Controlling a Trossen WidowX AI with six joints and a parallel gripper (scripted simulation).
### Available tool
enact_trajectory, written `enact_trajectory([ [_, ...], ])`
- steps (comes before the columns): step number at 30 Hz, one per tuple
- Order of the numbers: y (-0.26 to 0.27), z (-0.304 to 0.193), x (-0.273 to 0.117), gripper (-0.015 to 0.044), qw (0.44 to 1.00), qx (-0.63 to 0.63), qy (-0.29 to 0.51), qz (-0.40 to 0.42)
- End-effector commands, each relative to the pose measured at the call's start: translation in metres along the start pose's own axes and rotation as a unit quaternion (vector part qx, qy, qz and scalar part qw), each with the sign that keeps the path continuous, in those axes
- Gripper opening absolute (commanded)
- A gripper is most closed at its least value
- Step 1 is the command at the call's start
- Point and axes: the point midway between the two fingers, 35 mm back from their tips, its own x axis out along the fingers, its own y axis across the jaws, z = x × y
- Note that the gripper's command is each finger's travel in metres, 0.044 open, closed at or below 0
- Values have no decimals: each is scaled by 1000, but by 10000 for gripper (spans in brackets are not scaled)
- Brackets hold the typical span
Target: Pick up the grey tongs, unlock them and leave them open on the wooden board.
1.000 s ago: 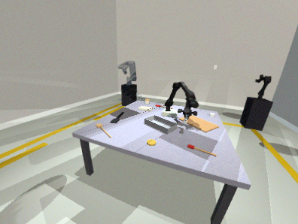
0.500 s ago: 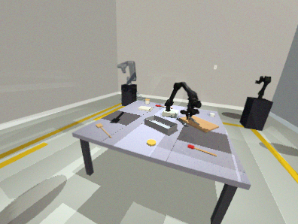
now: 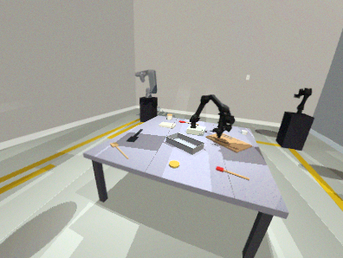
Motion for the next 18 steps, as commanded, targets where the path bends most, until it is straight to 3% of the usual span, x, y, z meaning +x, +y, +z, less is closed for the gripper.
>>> enact_trajectory([
  [1, 7, 6, -3, -150, 997, -80, -6, 1],
  [18, 35, 17, -3, -150, 916, -402, -7, 0],
])
